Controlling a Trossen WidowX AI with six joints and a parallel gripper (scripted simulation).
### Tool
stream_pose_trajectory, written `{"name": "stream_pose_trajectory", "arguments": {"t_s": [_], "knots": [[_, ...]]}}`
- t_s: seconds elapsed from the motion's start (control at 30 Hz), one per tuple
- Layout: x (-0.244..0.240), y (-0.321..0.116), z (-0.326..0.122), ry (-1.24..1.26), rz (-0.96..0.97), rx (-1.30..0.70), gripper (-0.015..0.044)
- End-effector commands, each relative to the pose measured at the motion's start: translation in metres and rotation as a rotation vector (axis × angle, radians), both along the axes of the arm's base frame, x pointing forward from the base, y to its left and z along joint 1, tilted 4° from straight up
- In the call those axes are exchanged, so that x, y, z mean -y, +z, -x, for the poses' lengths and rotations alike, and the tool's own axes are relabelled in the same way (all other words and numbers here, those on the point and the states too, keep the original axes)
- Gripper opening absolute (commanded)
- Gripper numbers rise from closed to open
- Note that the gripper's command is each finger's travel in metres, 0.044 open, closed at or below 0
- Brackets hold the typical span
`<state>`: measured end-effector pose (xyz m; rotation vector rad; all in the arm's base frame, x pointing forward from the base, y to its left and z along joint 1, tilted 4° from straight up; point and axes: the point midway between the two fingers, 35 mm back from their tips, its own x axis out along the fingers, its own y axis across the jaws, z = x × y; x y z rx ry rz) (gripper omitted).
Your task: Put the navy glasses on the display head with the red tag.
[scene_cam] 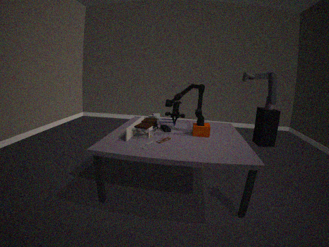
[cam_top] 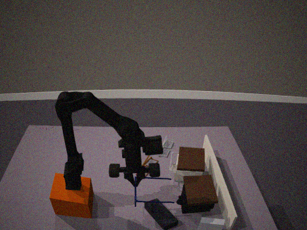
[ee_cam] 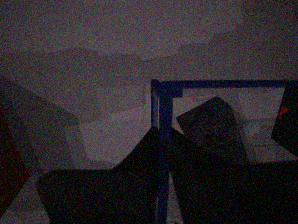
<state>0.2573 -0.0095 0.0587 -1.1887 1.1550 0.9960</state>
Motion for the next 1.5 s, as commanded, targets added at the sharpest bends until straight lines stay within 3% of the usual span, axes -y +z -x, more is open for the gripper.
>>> {"name": "stream_pose_trajectory", "arguments": {"t_s": [0.0, 1.47], "knots": [[0.0, -0.005, -0.002, 0.002, -0.002, 0.017, 0.0], [0.001, -0.027, -0.021, 0.001, 0.02, 0.049, 0.0]]}}
